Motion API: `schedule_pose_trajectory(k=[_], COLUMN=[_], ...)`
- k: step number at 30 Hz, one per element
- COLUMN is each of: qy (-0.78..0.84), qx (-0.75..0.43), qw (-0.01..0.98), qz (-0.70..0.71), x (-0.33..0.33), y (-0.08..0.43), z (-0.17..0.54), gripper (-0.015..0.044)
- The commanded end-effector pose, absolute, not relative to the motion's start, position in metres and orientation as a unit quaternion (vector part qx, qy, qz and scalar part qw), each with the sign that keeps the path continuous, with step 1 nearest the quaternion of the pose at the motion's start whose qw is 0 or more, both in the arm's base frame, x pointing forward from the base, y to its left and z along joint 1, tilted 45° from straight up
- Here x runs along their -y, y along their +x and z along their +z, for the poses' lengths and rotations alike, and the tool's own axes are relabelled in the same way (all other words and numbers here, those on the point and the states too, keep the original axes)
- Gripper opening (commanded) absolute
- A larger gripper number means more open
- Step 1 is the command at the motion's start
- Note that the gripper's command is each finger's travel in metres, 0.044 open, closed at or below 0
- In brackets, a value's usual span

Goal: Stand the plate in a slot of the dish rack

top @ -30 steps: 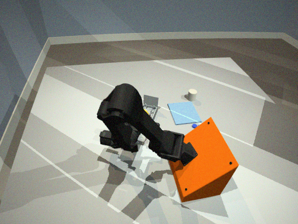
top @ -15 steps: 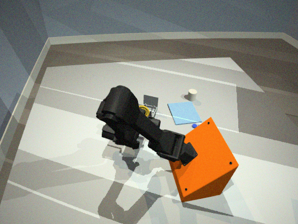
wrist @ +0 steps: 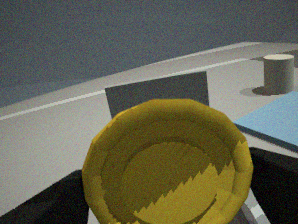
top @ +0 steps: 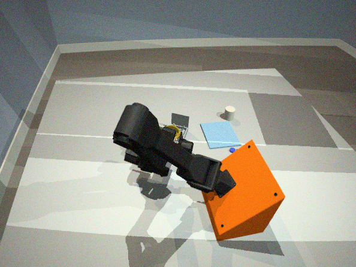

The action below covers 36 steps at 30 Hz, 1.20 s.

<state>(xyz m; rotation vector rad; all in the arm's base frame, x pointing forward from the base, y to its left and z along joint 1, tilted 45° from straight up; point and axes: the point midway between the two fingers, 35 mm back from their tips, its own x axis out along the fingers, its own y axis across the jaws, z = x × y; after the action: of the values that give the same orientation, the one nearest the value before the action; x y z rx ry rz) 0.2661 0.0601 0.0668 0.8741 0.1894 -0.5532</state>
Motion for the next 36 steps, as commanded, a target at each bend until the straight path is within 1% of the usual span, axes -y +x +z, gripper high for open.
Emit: schedule_pose_trajectory(k=[1,15,30,36], qy=[0.416,0.413,0.413,0.413], qx=[-0.090,-0.096,-0.096,-0.096], qw=[0.865,0.866,0.866,0.866], qz=[-0.266,-0.265,-0.265,-0.265], x=[-0.0677,-0.0646,-0.0646,-0.0646], y=[0.2663,0.2650,0.2650,0.2650], z=[0.0549,0.0574,0.0574,0.0574], gripper=[0.0000,0.0000,0.0394,0.0400])
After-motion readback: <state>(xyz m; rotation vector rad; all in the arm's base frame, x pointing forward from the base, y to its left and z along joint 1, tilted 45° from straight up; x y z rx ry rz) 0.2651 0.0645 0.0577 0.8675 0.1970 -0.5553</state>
